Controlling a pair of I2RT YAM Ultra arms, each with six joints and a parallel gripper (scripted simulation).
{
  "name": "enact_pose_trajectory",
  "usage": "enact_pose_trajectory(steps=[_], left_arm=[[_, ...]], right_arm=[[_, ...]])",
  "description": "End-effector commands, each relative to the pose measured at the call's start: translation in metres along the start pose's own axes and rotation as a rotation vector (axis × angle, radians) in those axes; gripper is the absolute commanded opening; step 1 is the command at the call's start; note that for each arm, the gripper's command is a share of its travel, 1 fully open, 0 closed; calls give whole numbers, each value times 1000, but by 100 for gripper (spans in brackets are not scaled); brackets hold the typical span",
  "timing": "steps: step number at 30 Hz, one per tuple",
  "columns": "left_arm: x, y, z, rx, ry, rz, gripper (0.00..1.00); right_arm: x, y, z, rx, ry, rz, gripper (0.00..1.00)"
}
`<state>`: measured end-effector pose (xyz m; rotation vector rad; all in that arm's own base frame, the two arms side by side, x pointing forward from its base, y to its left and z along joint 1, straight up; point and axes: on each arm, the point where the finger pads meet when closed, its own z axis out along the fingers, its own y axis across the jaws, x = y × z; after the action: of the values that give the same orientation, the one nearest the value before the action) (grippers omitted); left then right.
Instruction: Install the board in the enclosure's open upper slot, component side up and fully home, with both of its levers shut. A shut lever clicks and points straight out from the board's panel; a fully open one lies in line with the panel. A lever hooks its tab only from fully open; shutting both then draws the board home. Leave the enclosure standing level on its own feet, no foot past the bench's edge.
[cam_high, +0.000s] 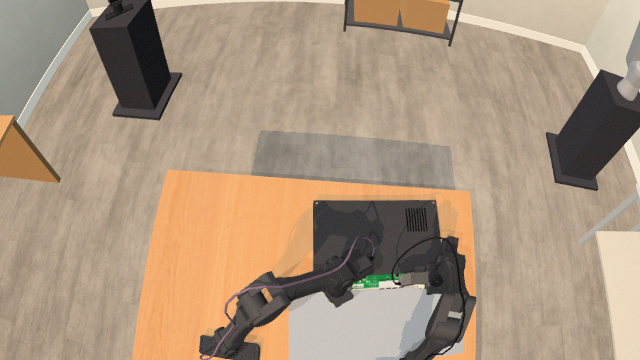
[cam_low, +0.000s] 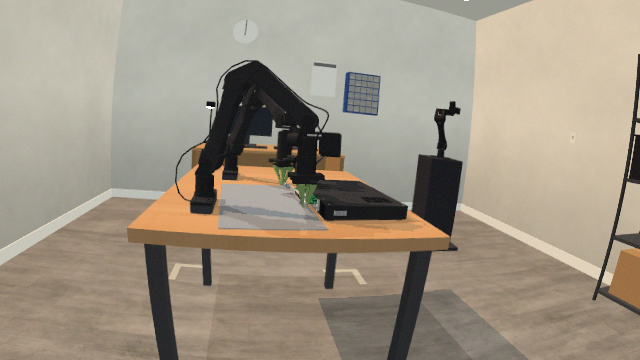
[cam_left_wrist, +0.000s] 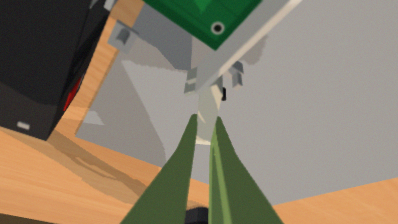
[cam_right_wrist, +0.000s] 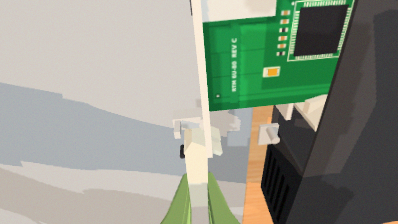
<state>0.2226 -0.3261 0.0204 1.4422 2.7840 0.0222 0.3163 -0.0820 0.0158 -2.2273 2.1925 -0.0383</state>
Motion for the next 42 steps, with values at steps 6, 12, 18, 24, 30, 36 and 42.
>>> enact_pose_trajectory(steps=[6,12,18,24,30,36,42], left_arm=[[-7,7,-4,10,-45,151,3],[-4,9,0,10,-24,241,3],[-4,12,1,11,-20,321,3],[-5,15,3,11,-16,414,3],[-9,17,1,8,-28,497,3],[-9,18,1,8,-28,507,3],[-9,18,1,8,-28,507,3]], right_arm=[[-3,-2,-2,-9,-16,-24,3],[-1,-1,-2,-1,-5,-14,3],[-1,-1,-2,-1,-5,-14,3],[-1,-1,-2,-1,-5,-14,3],[-1,-1,-2,-1,-5,-14,3],[-1,-1,-2,-1,-5,-14,3],[-1,-1,-2,-1,-5,-14,3]])
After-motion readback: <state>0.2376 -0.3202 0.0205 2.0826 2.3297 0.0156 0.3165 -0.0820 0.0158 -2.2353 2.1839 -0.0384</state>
